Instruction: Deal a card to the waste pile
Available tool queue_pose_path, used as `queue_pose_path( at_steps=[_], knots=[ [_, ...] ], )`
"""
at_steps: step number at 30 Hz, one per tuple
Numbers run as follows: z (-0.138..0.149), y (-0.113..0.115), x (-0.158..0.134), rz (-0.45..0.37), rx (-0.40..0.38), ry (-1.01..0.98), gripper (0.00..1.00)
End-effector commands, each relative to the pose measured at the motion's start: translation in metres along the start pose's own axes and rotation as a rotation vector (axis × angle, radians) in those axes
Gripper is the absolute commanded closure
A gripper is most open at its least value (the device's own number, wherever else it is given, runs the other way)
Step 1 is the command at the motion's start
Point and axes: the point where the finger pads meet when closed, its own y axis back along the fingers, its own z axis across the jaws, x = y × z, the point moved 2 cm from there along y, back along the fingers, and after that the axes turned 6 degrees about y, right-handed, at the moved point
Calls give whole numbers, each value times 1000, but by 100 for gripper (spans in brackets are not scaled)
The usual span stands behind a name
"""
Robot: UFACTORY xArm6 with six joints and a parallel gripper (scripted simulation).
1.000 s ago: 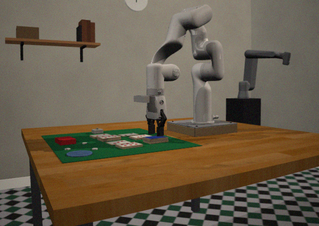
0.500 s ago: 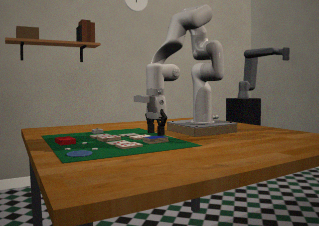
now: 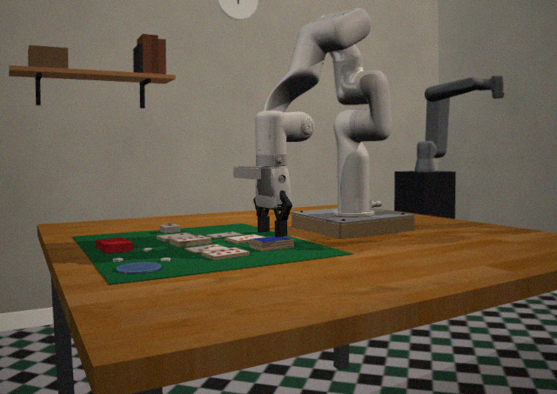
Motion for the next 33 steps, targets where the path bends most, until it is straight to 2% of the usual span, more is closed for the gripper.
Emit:
queue_pose_path(
  at_steps=[1,33],
  knots=[
    [0,0,2,4,1,0,13],
    [-1,-8,3,4,1,0,13]
  ],
)
